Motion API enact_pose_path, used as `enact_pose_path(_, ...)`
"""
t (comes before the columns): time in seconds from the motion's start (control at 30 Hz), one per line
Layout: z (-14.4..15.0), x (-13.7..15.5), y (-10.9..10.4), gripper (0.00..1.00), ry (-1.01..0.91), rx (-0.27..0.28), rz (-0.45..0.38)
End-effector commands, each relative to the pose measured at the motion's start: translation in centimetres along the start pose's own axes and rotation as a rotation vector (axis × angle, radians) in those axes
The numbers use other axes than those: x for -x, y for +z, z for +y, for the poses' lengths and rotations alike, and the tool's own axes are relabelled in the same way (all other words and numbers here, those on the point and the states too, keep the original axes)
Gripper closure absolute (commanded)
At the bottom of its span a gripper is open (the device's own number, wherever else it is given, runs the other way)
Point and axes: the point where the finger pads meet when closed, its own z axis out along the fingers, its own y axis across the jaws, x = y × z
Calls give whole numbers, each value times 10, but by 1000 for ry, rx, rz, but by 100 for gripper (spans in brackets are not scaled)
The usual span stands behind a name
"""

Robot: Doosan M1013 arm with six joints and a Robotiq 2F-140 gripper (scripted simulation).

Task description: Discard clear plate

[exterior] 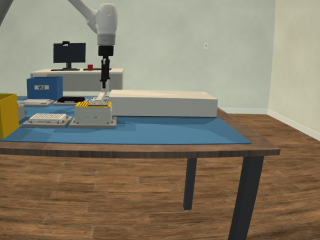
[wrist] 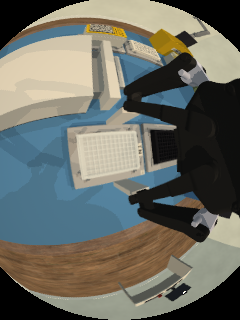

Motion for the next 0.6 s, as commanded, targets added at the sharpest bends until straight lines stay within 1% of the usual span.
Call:
enact_pose_path(0.0,0,0,4,30,0,0,0)
enact_pose_path(0.3,0,0,16,30,0,0,0)
enact_pose_path(0.57,0,0,19,30,0,0,0)
